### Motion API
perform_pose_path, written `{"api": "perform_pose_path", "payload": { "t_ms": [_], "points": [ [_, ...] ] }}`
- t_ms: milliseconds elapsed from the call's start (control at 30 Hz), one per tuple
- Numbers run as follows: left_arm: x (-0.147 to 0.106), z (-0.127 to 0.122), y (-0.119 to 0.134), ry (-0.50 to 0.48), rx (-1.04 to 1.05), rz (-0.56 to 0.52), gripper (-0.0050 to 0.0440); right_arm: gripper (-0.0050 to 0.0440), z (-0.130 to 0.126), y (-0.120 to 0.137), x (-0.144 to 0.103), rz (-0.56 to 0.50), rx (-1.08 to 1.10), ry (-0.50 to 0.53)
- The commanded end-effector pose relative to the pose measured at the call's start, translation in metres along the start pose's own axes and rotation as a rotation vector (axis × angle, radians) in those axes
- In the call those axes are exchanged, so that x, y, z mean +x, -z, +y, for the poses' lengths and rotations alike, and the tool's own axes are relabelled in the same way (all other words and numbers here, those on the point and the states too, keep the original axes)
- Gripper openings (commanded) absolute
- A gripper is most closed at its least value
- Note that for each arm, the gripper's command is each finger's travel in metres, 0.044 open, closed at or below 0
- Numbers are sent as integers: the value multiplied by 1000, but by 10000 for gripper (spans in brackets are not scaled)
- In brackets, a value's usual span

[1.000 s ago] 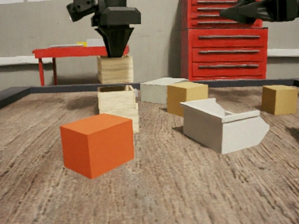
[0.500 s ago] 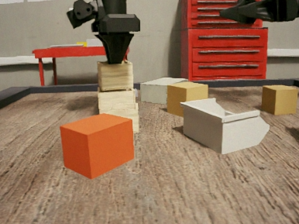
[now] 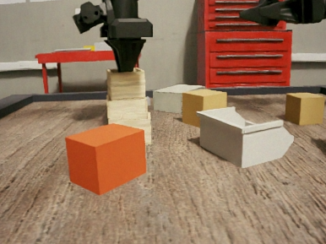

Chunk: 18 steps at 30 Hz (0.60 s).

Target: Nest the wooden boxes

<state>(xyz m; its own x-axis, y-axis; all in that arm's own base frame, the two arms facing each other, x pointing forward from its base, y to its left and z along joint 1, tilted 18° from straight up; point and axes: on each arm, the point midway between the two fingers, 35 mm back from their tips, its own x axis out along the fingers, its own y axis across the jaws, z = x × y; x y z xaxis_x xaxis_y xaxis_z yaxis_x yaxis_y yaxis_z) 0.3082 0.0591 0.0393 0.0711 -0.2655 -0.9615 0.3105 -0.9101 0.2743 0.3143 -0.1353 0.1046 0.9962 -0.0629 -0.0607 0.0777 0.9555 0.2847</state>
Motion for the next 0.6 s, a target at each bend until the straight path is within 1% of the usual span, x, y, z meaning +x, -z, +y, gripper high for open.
{"api": "perform_pose_path", "payload": {
  "t_ms": [0, 300, 567],
  "points": [
    [1, 0, 1, -2, 5, 4, 255, 400, 0, 0, 0, -1, 3, 0],
    [-5, 2, 4, -1, 10, 24, 255, 400, 0, 0, 0, -1, 3, 0],
    [-3, 1, 2, -1, 7, 18, 255, 400, 0, 0, 0, -1, 3, 0]
  ]
}}
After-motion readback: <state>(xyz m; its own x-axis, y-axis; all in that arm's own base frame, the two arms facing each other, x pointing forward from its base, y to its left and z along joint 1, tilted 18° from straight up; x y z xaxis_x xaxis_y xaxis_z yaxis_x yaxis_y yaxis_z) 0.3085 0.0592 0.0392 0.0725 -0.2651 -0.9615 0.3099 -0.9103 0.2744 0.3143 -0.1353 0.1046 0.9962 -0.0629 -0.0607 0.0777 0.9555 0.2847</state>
